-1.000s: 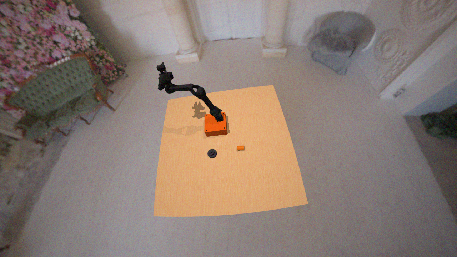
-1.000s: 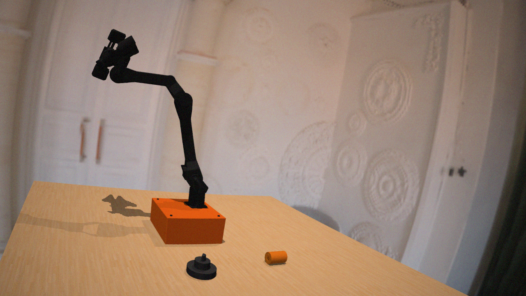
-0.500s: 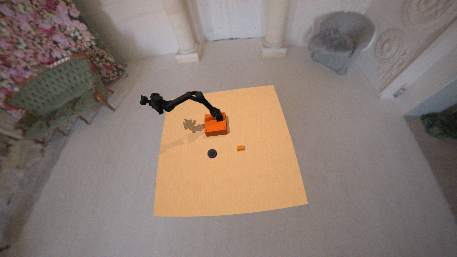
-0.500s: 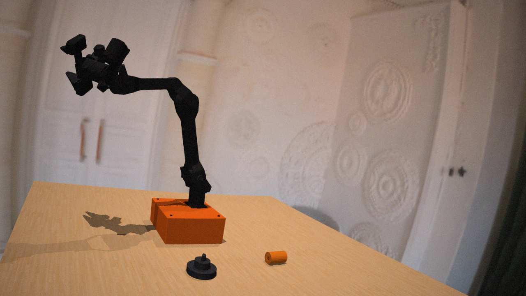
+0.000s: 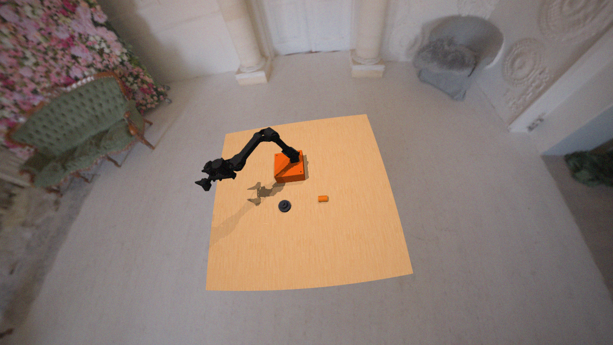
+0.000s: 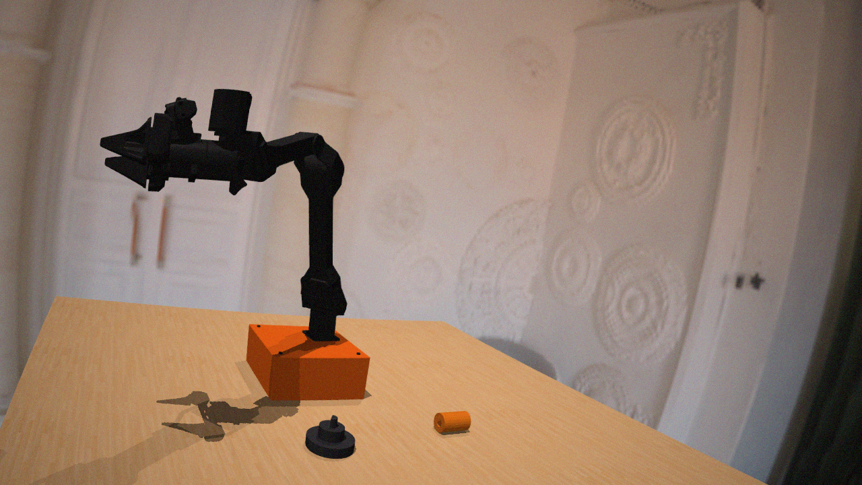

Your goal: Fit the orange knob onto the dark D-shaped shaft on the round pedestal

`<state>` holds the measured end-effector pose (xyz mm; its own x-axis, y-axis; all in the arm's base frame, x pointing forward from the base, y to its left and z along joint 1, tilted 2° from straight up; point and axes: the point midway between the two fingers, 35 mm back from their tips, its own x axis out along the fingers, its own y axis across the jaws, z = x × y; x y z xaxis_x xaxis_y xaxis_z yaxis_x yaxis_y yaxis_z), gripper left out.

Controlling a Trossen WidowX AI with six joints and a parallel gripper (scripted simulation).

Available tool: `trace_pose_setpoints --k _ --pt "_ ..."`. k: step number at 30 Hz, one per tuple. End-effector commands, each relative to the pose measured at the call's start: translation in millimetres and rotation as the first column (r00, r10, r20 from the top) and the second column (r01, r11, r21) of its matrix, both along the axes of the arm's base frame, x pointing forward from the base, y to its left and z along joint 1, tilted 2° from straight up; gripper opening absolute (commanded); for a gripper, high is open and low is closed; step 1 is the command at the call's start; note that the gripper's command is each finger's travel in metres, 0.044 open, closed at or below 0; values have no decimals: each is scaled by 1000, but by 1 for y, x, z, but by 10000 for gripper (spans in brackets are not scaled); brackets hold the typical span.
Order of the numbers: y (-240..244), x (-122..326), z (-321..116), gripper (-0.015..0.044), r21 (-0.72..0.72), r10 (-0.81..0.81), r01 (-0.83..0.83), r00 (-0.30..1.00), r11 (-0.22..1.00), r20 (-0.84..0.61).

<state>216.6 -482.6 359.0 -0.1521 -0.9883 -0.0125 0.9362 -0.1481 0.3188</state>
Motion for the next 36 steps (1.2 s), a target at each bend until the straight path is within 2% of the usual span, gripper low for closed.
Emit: trace_pose_setpoints --k 1,5,10,15,20,24,28,32,36 --pt "28 63 -32 440 120 195 -178 969 977 -149" --pt "65 118 -65 440 240 392 -333 880 912 -270" --pt "125 175 -106 440 392 616 -483 689 783 -381" --pt "194 218 -148 440 544 781 -561 413 624 -469" --pt "270 245 -188 440 683 861 -573 82 453 -502" --pt "336 253 -217 440 781 852 -542 -207 309 -481" --pt "404 247 -244 440 865 766 -471 -490 170 -417" --pt "469 230 -272 440 933 609 -353 -726 68 -319" --pt "530 201 -298 440 979 395 -205 -899 5 -190"
